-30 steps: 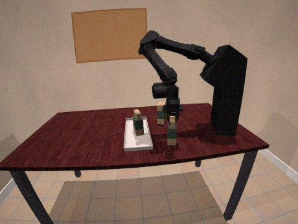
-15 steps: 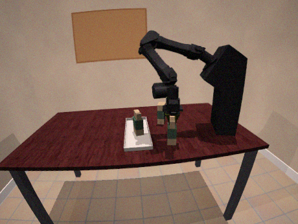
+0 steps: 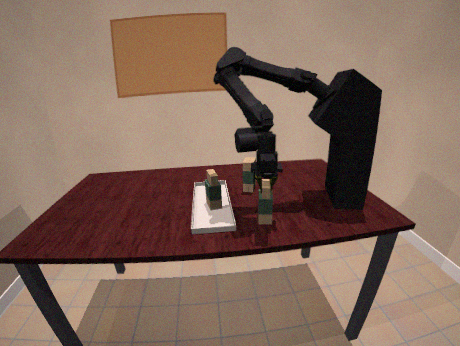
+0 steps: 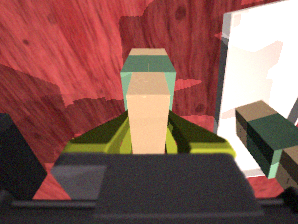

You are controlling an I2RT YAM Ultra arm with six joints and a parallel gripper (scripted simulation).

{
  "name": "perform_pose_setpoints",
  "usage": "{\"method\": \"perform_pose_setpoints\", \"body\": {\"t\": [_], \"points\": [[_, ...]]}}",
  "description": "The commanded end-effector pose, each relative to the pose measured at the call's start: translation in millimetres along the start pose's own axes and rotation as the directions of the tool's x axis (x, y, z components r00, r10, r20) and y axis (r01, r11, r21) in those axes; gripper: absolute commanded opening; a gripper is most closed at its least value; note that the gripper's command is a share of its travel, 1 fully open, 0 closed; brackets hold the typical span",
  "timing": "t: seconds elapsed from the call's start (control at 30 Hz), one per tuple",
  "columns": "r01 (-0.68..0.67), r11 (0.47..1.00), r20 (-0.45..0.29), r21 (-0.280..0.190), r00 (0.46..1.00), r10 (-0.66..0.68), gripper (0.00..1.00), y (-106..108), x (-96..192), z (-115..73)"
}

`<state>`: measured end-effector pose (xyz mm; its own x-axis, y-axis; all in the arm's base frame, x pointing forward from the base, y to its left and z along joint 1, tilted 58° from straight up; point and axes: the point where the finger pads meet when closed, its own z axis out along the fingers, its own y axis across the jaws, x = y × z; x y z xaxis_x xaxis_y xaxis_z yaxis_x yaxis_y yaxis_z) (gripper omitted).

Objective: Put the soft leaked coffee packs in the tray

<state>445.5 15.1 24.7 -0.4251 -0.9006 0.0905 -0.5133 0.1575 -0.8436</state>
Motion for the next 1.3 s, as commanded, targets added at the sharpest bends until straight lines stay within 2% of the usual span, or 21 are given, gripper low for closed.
{"method": "perform_pose_setpoints", "body": {"t": [0.0, 0.5, 0.57, 0.63, 0.97, 1.03, 1.27], "points": [[-0.003, 1.000, 0.028, 0.016, 1.000, 0.002, 0.23, -8, -11, -0.8], [-0.004, 1.000, 0.029, 0.018, 1.000, 0.003, 0.23, -10, -11, -1.9], [-0.002, 1.000, 0.031, 0.014, 1.000, 0.001, 0.23, -9, -10, -7.8], [0.010, 1.000, 0.018, -0.007, 1.000, -0.009, 0.23, 3, -3, -11.1], [0.010, 1.000, 0.011, -0.004, 1.000, -0.010, 0.23, 3, -1, -41.5], [0.010, 1.000, 0.011, -0.004, 1.000, -0.010, 0.23, 3, -1, -41.5], [0.010, 1.000, 0.011, -0.003, 1.000, -0.010, 0.23, 3, -1, -59.1]]}}
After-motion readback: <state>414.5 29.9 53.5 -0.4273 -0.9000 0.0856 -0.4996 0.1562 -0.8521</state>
